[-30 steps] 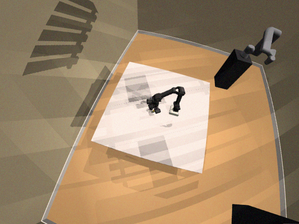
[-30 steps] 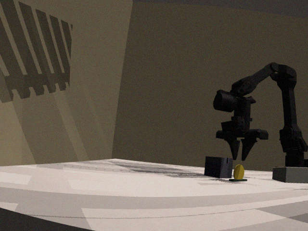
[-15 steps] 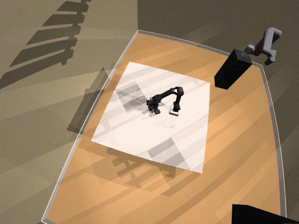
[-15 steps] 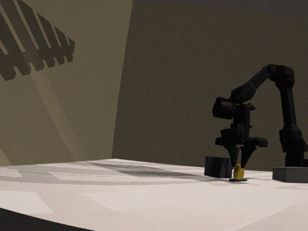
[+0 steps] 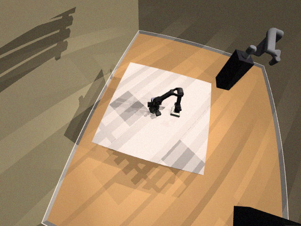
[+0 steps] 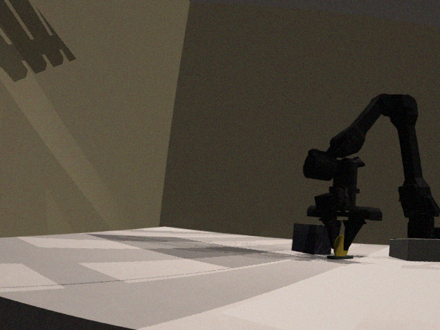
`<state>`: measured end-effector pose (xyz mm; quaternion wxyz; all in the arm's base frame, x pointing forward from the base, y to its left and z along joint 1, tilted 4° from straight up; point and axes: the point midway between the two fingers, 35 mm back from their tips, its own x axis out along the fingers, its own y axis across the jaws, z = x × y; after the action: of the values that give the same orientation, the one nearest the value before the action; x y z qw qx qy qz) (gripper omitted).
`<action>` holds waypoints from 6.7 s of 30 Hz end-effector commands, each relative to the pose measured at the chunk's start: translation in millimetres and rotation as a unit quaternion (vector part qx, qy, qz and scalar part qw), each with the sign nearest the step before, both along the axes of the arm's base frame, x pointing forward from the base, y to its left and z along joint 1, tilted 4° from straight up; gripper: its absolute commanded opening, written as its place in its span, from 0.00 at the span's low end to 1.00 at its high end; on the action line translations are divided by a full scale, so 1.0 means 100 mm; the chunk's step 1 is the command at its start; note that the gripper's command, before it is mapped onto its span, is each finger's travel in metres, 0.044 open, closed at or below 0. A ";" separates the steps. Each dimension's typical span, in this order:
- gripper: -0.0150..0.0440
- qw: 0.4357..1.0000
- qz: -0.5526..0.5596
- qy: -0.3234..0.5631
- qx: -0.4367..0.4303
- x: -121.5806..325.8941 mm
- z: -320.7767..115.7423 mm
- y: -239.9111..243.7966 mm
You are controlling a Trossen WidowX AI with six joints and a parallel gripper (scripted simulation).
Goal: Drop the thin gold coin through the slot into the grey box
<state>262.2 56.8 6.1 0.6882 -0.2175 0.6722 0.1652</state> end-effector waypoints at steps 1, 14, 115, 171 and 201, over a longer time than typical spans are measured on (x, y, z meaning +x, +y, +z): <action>0.53 1.000 0.002 0.006 0.000 -0.04 -0.09 -0.01; 0.25 1.000 0.002 0.006 0.000 -0.04 -0.12 -0.01; 0.25 0.739 0.671 0.048 -0.023 -0.04 0.85 0.04; 0.25 0.741 0.669 0.049 -0.031 0.33 0.95 -1.08; 0.25 0.740 0.671 0.049 -0.031 0.33 0.94 -1.13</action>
<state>295.4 -56.1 100.3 0.3580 -0.6251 0.3897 0.5738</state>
